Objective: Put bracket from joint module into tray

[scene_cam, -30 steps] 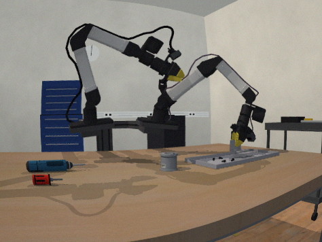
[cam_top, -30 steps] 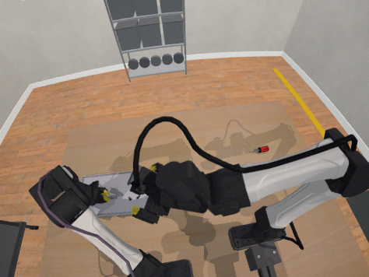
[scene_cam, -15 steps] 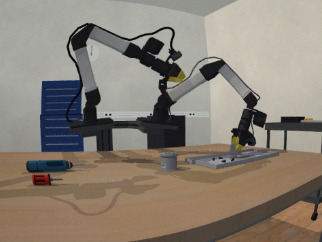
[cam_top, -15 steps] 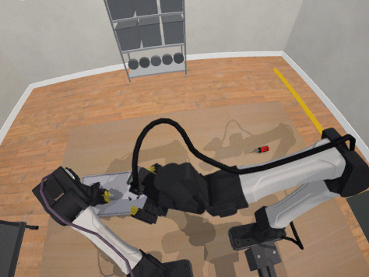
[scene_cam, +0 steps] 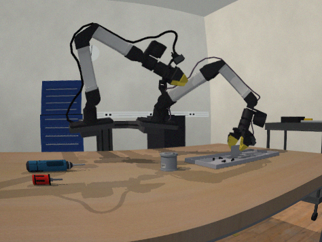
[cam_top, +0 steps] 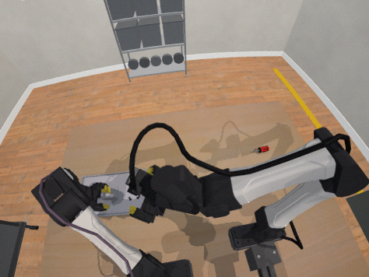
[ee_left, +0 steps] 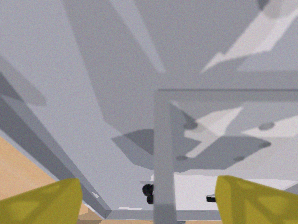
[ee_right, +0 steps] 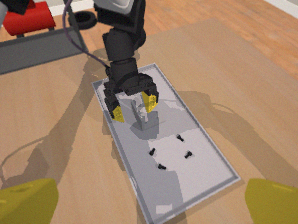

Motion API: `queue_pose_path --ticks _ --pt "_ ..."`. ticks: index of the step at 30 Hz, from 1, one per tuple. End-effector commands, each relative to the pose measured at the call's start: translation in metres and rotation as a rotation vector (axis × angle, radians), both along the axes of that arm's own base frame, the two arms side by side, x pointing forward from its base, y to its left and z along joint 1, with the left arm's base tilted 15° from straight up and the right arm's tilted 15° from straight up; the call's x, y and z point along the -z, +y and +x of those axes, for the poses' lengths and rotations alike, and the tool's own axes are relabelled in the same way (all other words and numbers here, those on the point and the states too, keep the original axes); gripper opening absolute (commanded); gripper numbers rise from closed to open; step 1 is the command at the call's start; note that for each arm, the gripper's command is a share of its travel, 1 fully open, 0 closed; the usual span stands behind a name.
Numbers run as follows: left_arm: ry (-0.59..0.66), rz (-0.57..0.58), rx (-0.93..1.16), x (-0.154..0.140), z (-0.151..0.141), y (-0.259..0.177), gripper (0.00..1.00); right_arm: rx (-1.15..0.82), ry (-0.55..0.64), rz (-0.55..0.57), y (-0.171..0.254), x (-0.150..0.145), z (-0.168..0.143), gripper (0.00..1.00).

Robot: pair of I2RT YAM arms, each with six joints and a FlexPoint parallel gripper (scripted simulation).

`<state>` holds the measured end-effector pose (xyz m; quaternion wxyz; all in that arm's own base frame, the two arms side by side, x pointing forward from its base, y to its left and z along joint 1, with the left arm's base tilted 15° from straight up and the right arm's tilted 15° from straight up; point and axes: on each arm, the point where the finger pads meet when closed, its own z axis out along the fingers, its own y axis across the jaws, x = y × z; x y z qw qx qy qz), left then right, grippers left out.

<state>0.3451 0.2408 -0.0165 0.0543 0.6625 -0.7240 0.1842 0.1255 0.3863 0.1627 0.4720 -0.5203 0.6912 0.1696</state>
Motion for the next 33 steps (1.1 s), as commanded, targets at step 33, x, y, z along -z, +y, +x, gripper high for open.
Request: queue_pose_path --ticks 33 --pt "-0.046 0.048 -0.012 -0.098 -0.011 0.037 0.97 -0.003 0.000 0.012 0.011 0.019 0.011 1.00"
